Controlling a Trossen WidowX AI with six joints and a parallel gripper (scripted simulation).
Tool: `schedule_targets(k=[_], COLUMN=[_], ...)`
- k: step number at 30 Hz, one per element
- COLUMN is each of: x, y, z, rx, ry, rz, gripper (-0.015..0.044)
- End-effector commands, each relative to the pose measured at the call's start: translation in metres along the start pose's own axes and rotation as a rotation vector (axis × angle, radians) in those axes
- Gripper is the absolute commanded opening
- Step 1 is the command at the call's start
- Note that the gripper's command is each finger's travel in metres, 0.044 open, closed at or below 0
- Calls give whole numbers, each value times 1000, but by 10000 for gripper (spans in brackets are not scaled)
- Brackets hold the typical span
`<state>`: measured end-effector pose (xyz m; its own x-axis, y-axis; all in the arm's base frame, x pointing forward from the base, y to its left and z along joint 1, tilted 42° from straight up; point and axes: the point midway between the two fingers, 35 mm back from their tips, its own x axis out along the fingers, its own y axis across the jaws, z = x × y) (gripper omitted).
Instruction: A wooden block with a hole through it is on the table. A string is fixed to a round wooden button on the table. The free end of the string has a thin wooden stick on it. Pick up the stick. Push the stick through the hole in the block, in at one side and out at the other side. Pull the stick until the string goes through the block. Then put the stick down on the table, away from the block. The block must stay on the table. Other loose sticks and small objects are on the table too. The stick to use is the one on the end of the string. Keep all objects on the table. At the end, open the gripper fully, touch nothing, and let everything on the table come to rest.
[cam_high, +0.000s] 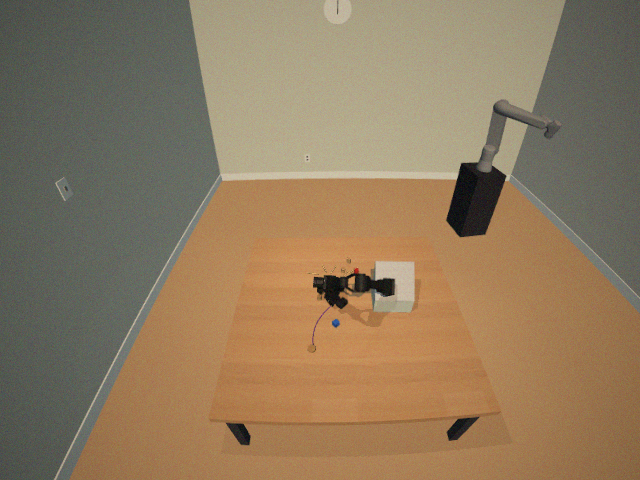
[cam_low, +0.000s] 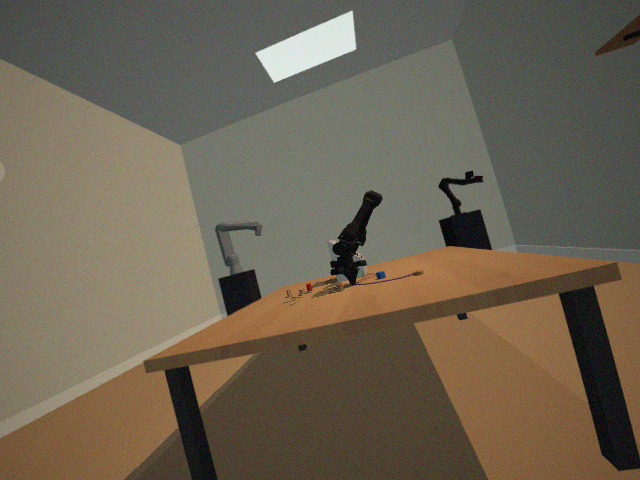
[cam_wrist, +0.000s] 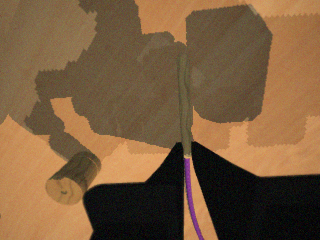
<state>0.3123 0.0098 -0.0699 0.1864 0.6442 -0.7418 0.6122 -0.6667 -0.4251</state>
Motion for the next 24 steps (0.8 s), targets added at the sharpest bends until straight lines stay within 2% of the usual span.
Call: schedule_targets(k=[1, 24], x=[0, -22], y=[0, 2], z=[0, 0], rx=[0, 0], ry=[0, -2], rz=[0, 2], gripper=[0, 0])
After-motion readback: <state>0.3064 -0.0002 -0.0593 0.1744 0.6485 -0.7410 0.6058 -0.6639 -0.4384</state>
